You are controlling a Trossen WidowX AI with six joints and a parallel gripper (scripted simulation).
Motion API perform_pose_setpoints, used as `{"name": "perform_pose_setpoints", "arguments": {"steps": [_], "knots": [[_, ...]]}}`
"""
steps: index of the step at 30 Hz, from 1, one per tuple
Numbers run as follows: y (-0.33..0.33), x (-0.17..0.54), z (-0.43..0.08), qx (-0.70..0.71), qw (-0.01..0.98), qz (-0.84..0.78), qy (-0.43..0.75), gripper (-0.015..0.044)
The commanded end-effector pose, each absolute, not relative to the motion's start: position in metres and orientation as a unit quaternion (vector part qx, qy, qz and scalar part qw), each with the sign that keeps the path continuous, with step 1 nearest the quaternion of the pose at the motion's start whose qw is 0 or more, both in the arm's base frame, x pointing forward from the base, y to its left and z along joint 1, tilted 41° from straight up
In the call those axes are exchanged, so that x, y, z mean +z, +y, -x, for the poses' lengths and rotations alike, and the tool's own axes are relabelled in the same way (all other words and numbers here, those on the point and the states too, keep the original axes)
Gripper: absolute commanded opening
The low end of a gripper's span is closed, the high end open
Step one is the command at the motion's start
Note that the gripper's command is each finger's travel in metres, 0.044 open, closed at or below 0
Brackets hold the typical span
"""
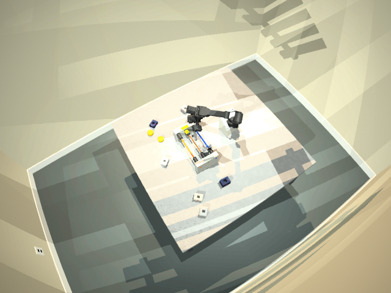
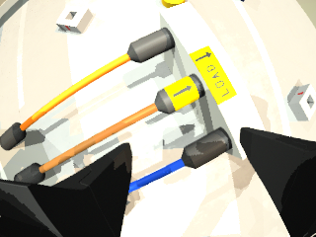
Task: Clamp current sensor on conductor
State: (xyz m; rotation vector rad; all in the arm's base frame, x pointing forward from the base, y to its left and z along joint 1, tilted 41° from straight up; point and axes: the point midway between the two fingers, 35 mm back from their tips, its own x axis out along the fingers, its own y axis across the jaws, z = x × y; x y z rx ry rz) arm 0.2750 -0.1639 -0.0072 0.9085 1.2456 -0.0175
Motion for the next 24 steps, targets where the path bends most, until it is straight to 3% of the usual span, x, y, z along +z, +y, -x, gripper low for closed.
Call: {"name": "perform_pose_setpoints", "arguments": {"steps": [1,8,24], "knots": [[-0.108,0.013,-0.270,0.036,0.724,-0.389,0.569,0.0329],[-0.015,0.032,-0.231,0.115,0.727,-0.350,0.579,0.0329],[-0.005,0.019,-0.236,0.116,0.727,-0.348,0.580,0.0329]]}}
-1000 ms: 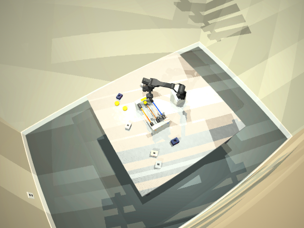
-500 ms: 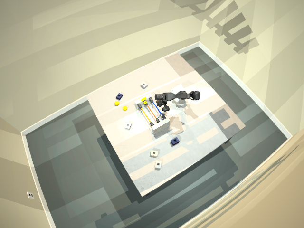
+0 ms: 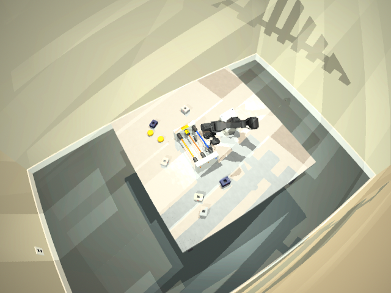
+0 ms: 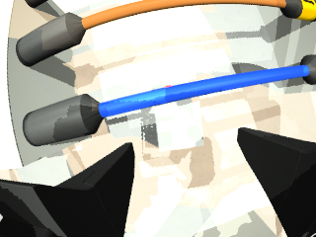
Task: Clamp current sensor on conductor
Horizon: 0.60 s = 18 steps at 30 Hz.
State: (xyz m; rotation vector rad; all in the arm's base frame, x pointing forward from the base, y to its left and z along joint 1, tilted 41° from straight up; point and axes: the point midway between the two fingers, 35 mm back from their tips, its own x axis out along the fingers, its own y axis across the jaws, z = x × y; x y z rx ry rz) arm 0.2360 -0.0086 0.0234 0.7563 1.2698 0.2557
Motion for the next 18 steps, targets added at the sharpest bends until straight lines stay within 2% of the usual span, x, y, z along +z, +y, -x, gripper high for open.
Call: {"name": "perform_pose_setpoints", "arguments": {"steps": [1,18], "knots": [[-0.004,0.017,-0.236,0.116,0.727,-0.348,0.580,0.0329],[0.013,-0.004,-0.245,0.117,0.727,-0.349,0.579,0.0329]]}}
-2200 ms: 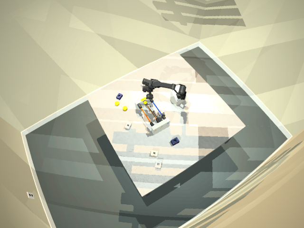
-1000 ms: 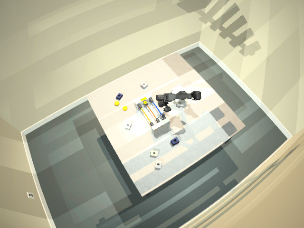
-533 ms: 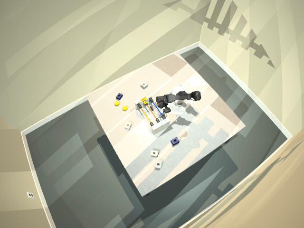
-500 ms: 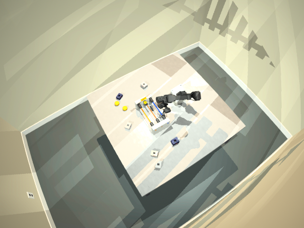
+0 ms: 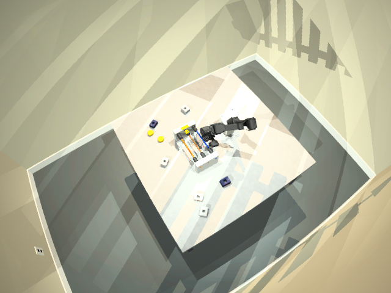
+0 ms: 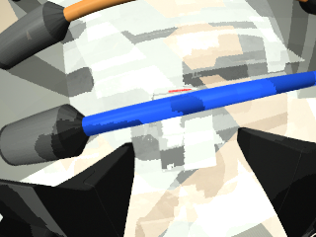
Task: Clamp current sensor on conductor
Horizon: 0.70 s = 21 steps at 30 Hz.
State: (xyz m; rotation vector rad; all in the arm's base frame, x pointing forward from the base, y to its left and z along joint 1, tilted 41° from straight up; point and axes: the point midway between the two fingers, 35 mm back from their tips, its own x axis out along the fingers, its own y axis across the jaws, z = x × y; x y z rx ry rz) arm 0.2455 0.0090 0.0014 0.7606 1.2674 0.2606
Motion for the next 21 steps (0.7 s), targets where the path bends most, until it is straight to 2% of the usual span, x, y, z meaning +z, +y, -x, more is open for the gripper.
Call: {"name": "perform_pose_setpoints", "arguments": {"steps": [1,10,15,21], "knots": [[0.0137,-0.0048,-0.2450,0.117,0.727,-0.349,0.579,0.0329],[0.0220,-0.0135,-0.2474,0.118,0.727,-0.350,0.579,0.0329],[0.0200,-0.0098,-0.2489,0.121,0.731,-0.347,0.575,0.0198],[0.0200,-0.0098,-0.2489,0.121,0.731,-0.347,0.575,0.0158]]}}
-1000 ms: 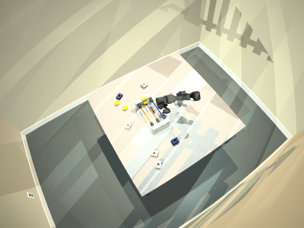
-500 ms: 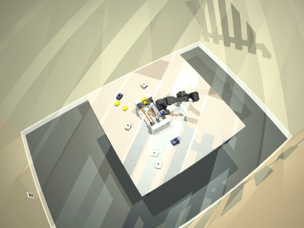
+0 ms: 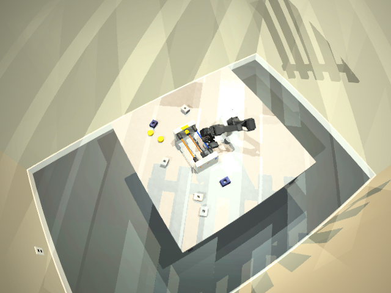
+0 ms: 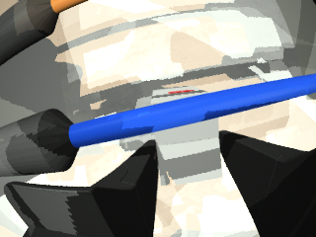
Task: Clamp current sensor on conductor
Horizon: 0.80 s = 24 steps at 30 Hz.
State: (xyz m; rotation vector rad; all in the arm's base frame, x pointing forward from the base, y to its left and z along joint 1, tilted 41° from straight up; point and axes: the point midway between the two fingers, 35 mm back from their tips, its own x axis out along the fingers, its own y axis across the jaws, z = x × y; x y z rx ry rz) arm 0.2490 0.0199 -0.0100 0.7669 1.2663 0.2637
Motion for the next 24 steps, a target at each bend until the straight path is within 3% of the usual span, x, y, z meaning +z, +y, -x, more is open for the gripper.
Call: {"name": "perform_pose_setpoints", "arguments": {"steps": [1,7,11,24], "knots": [[0.020,-0.010,-0.249,0.121,0.731,-0.347,0.575,0.0151],[0.020,-0.010,-0.249,0.121,0.731,-0.347,0.575,0.0111],[0.018,-0.009,-0.247,0.118,0.727,-0.350,0.579,0.0006],[0.023,-0.006,-0.202,0.117,0.726,-0.350,0.580,0.0000]]}}
